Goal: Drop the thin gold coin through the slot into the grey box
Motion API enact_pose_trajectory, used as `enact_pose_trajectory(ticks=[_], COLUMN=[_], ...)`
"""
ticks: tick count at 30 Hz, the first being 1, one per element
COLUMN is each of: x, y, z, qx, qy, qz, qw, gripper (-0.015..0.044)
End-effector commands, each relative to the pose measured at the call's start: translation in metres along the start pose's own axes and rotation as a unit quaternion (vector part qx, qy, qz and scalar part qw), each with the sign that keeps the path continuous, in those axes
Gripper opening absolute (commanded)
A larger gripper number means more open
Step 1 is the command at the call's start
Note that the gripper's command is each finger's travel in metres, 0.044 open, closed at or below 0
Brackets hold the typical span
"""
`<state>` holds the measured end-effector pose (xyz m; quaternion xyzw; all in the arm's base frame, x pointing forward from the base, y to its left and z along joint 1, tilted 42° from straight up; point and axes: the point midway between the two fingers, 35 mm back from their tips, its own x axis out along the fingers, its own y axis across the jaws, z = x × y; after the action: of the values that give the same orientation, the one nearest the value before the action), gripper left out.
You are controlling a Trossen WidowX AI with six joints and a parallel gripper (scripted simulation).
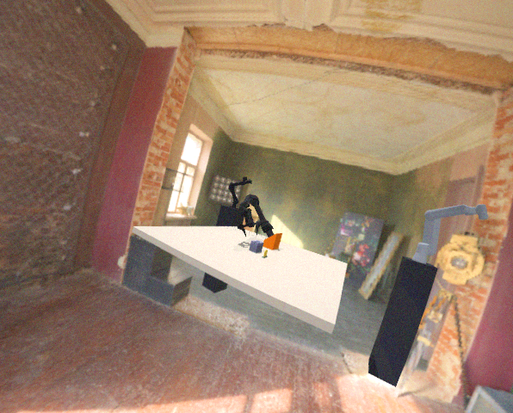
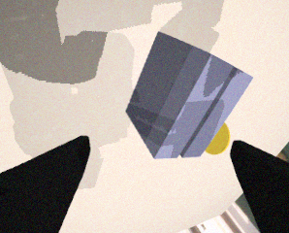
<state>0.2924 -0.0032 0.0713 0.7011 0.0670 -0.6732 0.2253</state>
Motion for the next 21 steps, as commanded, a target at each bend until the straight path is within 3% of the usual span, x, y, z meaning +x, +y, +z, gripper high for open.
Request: enact_pose_trajectory(ticks=[1,5,9,10,15,21], x=[0.000,0.006,0.016,0.018,0.034,0.057], y=[-0.001,-0.014,-0.035,-0.041,-0.076,-0.126], z=[-0.001,-0.022,-0.045,-0.051,-0.075,-0.096], qx=[-0.010,-0.218,-0.456,-0.512,-0.752,-0.929], qy=[-0.002,-0.038,-0.083,-0.095,-0.152,-0.213], qz=[0.001,0.011,0.012,0.011,-0.007,-0.052], qw=[1.000,0.975,0.886,0.854,0.641,0.299], gripper=[0.0374,0.0269,0.0164,0.0161,0.0161,0.0161])
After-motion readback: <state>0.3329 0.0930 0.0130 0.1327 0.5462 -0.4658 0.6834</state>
